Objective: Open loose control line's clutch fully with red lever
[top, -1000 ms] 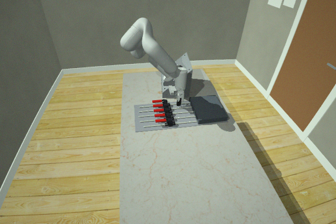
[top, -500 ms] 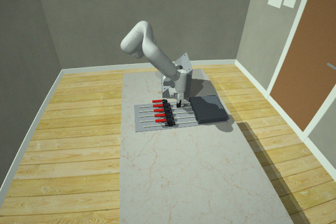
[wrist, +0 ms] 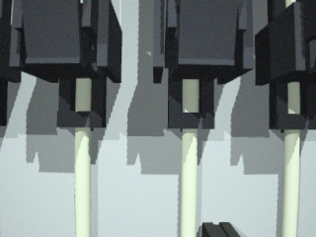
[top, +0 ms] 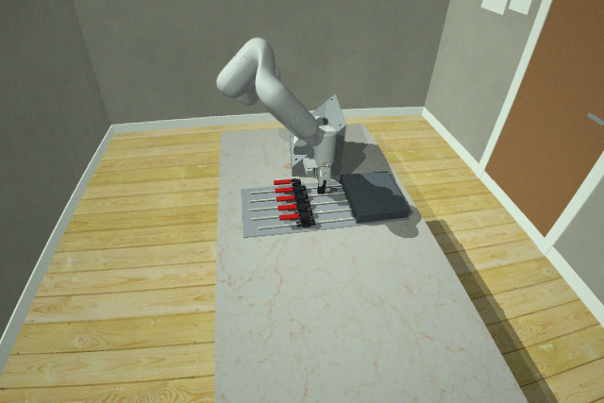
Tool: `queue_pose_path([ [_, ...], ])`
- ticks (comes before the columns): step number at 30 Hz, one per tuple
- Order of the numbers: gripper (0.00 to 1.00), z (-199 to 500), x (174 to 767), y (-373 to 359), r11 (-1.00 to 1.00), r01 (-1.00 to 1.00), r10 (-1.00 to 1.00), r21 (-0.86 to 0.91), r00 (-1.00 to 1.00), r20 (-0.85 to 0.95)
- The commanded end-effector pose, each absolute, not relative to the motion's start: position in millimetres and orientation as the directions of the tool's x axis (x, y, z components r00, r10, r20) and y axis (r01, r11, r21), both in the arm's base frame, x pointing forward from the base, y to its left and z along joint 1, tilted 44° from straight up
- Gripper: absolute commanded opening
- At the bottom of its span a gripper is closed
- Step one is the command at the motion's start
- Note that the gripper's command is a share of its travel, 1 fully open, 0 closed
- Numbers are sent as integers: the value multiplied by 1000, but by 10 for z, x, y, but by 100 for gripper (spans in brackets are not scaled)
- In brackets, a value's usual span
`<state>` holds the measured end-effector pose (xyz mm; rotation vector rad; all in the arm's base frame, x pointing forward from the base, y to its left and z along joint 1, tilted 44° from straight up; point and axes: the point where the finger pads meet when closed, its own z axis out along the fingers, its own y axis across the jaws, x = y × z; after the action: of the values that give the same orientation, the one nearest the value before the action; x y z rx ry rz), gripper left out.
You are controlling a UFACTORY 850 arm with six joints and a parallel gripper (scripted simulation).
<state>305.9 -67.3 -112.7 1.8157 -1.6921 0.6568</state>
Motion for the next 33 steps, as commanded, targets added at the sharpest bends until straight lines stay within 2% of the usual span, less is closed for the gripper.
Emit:
queue_pose_path([
  [1, 0, -1127, 3092, -669, -41, -996, -719, 73, 80, 691],
  [33, 0, -1147, 3359, -658, -41, -996, -719, 73, 80, 691],
])
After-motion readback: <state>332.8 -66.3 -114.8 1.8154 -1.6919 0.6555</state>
